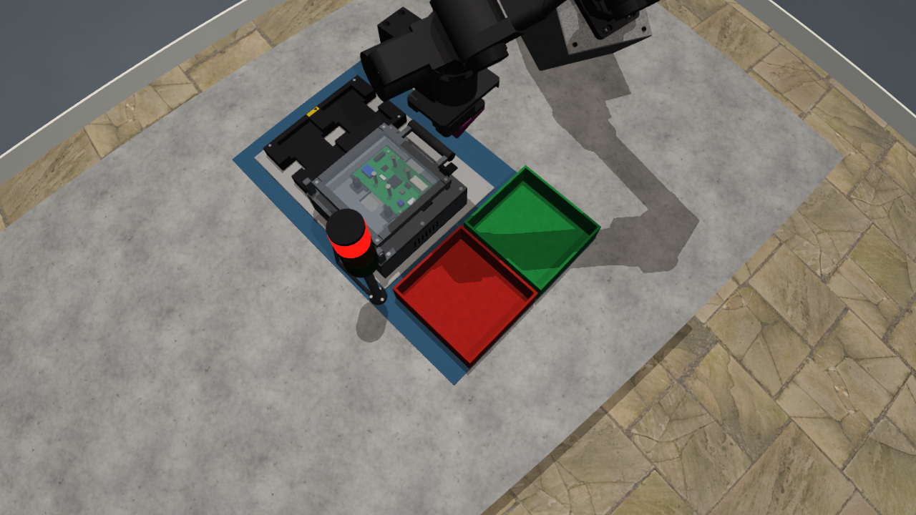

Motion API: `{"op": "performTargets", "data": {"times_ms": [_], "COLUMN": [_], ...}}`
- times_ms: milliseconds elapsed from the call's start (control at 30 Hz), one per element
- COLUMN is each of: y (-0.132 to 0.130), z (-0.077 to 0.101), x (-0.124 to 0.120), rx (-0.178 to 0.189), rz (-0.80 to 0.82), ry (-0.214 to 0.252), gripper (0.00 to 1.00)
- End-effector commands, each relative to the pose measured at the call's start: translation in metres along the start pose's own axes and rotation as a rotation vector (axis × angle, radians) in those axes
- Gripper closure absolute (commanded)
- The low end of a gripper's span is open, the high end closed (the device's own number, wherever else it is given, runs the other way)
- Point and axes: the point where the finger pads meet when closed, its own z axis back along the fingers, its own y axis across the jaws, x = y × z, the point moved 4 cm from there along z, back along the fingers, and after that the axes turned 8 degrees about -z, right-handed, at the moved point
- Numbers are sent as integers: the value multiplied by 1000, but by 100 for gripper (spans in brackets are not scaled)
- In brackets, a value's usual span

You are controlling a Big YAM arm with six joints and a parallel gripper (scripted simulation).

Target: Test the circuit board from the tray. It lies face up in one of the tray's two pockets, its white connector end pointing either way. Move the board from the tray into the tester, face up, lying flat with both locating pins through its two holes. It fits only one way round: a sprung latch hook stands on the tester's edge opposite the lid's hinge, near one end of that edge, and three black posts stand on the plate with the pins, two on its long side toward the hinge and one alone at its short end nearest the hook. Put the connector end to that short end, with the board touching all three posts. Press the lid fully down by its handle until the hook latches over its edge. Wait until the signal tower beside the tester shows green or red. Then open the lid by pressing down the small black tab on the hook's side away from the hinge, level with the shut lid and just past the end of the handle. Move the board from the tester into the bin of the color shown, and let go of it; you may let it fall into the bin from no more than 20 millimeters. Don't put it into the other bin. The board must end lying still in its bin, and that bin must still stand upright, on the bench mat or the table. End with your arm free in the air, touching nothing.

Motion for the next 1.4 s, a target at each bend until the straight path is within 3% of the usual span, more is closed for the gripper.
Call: {"op": "performTargets", "data": {"times_ms": [0,200,333,367,467,600,1167,1367], "y": [5,4,11,15,7,12,12,6], "z": [-14,-42,-45,-35,-54,-45,-45,-60], "x": [0,0,-2,0,-1,1,1,-1], "rx": [6,5,17,54,10,41,38,9], "rz": [-8,-9,-1,-5,-6,-10,-7,-6], "ry": [-4,-4,-4,-9,-3,-7,-6,-3], "gripper": [100,100,100,100,100,100,100,100]}}
